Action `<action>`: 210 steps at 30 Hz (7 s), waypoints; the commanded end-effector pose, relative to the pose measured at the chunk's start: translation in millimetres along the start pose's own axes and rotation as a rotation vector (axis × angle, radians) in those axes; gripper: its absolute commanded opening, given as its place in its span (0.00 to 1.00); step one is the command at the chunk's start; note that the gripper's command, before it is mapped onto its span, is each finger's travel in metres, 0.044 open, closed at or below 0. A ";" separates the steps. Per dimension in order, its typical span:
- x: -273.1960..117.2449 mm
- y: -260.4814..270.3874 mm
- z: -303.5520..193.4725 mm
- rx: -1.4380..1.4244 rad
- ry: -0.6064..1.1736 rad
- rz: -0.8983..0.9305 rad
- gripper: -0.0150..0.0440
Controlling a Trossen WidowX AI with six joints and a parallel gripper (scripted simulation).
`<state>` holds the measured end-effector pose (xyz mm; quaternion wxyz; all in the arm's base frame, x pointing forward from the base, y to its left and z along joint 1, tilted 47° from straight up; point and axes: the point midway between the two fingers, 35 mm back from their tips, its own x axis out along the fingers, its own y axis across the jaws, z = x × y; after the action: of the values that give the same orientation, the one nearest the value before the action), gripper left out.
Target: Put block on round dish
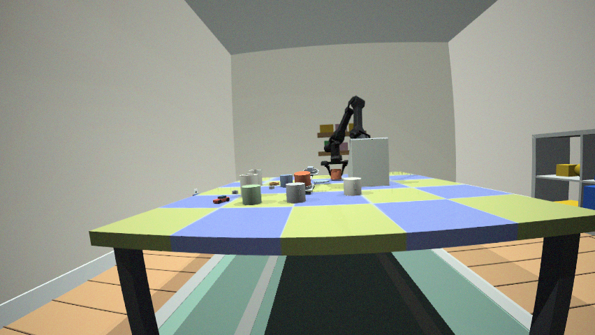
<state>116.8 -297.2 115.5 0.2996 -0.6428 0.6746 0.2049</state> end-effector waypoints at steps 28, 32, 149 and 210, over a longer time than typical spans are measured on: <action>-65.4 -52.6 44.6 -0.009 -0.080 -0.028 0.69; -71.7 -86.0 83.9 0.044 -0.109 -0.002 0.69; -65.2 -111.2 81.9 0.140 -0.052 0.000 0.25; -36.4 -96.0 52.7 0.117 -0.011 -0.003 1.00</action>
<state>215.4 -264.7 88.0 0.3394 -0.6179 0.6873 0.1752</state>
